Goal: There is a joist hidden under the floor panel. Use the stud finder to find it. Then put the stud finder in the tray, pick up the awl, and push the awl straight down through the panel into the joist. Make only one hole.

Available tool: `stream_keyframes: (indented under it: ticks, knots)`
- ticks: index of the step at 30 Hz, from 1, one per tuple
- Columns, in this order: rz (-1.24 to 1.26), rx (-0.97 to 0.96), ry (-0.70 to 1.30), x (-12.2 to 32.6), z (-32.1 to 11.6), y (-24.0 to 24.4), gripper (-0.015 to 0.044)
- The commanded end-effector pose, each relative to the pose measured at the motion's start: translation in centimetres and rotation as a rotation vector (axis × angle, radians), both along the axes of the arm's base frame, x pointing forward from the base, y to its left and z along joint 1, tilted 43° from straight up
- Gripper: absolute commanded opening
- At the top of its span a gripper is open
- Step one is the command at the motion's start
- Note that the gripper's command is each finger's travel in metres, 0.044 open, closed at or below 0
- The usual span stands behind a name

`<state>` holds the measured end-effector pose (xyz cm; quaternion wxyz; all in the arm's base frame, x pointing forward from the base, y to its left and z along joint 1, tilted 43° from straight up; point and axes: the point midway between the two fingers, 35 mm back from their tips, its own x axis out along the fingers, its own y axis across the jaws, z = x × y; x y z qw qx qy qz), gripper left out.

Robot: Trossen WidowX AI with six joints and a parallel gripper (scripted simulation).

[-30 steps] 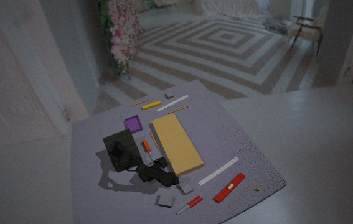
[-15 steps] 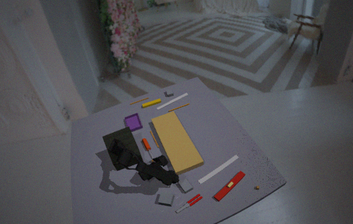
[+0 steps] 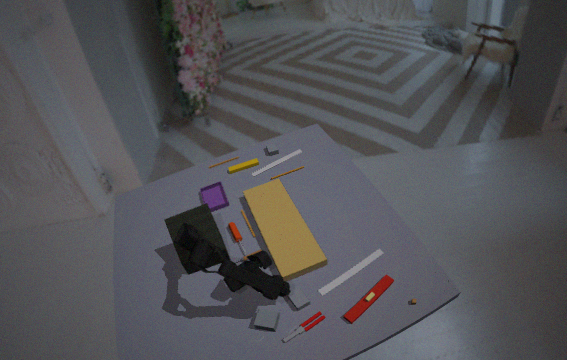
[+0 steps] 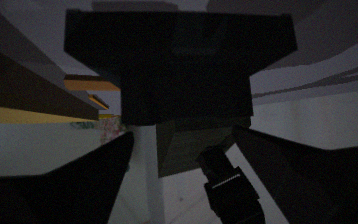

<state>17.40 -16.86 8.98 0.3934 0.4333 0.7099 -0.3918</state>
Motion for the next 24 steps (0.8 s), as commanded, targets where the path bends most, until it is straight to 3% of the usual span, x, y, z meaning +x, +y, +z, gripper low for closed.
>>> stream_keyframes:
  ticks: [1, 8, 16, 19, 21, 24]
  knots:
    - [0.0, 0.0, 0.0, 0.2, 0.4, -0.2, 0.044]
    - [-0.002, -0.016, -0.017, 0.3, 1.6, 0.3, 0.044]
    - [-0.013, -0.113, -0.15, -0.8, 6.1, 5.2, 0.044]
    - [-0.001, -0.1, -0.128, -0.3, 5.5, 4.1, 0.044]
    - [0.075, -0.117, -0.162, -0.4, 5.2, 4.1, 0.044]
    - [0.405, -0.198, -0.282, -0.6, 4.1, 4.0, 0.044]
